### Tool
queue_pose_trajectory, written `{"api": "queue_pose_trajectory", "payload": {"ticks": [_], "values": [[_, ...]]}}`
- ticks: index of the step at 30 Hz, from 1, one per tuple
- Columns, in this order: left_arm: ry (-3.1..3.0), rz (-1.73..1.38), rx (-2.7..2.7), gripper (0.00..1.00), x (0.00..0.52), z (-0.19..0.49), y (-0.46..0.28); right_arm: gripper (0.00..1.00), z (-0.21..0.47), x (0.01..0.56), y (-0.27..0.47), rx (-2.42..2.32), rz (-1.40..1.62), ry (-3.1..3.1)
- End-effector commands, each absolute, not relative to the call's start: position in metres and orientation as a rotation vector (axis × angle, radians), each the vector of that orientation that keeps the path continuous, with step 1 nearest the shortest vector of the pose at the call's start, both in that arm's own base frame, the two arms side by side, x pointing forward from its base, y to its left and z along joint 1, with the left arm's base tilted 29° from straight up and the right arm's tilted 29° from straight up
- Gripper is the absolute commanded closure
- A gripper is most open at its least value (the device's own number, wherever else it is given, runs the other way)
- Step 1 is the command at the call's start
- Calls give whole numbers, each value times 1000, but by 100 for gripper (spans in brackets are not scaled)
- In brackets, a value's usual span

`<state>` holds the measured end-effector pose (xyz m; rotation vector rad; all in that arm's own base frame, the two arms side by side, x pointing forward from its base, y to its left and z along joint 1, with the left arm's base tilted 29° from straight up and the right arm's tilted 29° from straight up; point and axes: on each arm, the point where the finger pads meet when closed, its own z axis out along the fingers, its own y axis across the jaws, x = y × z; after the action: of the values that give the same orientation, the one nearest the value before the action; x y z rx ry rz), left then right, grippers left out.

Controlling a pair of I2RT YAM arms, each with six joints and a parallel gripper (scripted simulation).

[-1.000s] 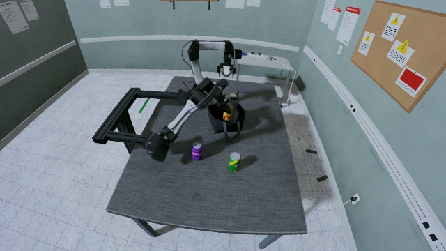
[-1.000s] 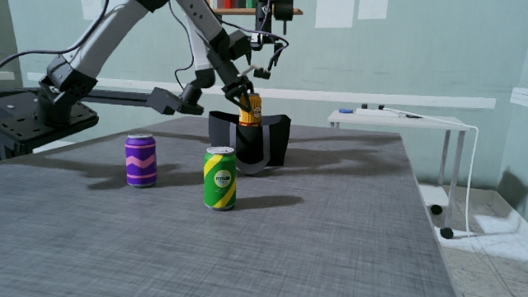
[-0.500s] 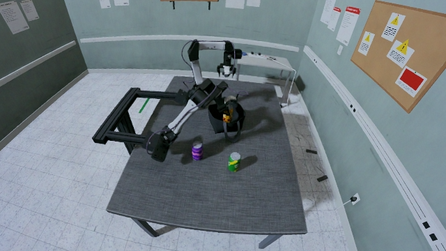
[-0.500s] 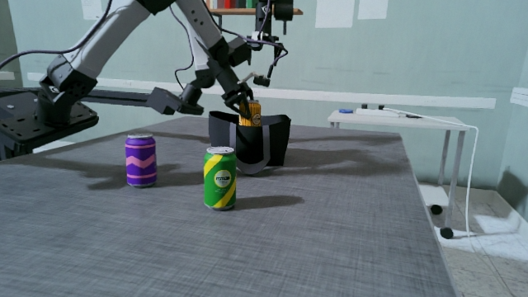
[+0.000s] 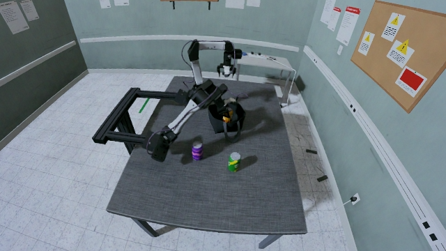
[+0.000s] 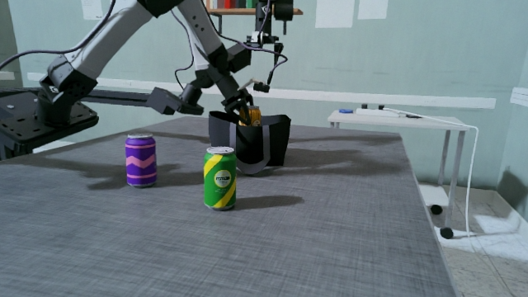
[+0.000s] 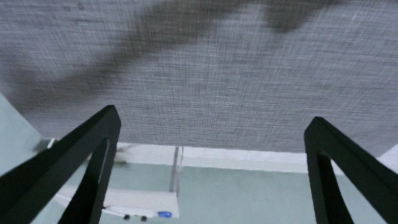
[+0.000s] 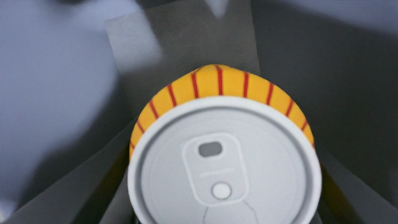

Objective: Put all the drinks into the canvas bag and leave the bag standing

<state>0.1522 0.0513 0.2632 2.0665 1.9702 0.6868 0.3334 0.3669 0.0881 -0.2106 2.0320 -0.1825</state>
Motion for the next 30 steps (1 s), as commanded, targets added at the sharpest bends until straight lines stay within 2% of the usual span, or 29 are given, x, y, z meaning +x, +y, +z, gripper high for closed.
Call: {"api": "queue_pose_trajectory", "payload": {"ticks": [1,4,6,10,14,17,21,25,30], "values": [[1966,704,2056,0,155,264,51,30,93,340,382,-181,-112,1992],[1966,704,2056,0,155,264,51,30,105,336,385,-170,-103,1973],[1966,704,2056,0,155,264,51,30,76,347,372,-182,-139,2012],[1966,704,2056,0,155,264,51,30,94,343,380,-172,-98,1983],[1966,704,2056,0,155,264,51,30,79,352,368,-159,-146,1986],[1966,704,2056,0,155,264,51,30,108,337,390,-164,-64,1956],[1966,704,2056,0,155,264,51,30,108,337,390,-164,-65,1957],[1966,704,2056,0,155,264,51,30,79,352,372,-163,-135,1987],[1966,704,2056,0,155,264,51,30,83,349,375,-169,-116,1982]]}}
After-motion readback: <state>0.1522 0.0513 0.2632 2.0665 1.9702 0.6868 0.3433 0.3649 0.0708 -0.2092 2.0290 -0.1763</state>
